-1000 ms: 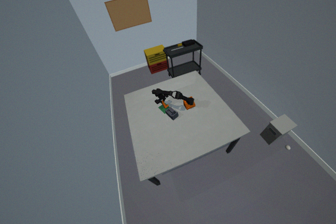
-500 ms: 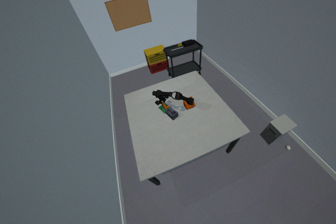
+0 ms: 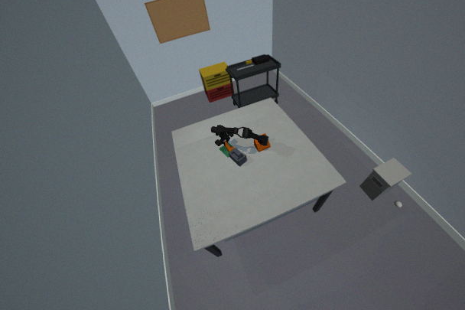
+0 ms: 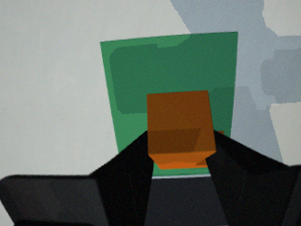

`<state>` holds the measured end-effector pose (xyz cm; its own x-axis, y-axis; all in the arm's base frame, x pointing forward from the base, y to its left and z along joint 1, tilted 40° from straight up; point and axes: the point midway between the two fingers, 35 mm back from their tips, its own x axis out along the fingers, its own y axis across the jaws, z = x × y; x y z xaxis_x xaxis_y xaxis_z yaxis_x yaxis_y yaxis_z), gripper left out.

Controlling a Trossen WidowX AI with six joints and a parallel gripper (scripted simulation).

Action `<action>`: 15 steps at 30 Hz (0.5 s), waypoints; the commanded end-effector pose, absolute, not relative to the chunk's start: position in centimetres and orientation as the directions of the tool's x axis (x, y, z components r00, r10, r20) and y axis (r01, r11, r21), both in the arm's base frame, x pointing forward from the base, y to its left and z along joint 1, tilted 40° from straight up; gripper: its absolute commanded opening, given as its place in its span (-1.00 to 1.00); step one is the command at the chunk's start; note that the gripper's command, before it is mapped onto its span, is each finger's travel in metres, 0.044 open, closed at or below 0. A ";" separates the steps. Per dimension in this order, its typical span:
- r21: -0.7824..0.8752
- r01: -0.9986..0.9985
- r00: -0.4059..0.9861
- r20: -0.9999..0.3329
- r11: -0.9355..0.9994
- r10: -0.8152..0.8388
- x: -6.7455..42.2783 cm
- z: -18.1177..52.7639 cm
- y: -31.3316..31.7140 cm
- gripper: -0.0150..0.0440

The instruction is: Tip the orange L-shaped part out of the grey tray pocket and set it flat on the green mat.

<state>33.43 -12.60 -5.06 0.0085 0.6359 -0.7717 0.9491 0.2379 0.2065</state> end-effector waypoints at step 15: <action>0.206 0.949 0.008 -0.772 0.238 0.636 33.4 -5.1 -12.6 0.31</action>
<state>33.44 -12.59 -5.07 0.0090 0.6361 -0.7715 0.9491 0.2376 0.2069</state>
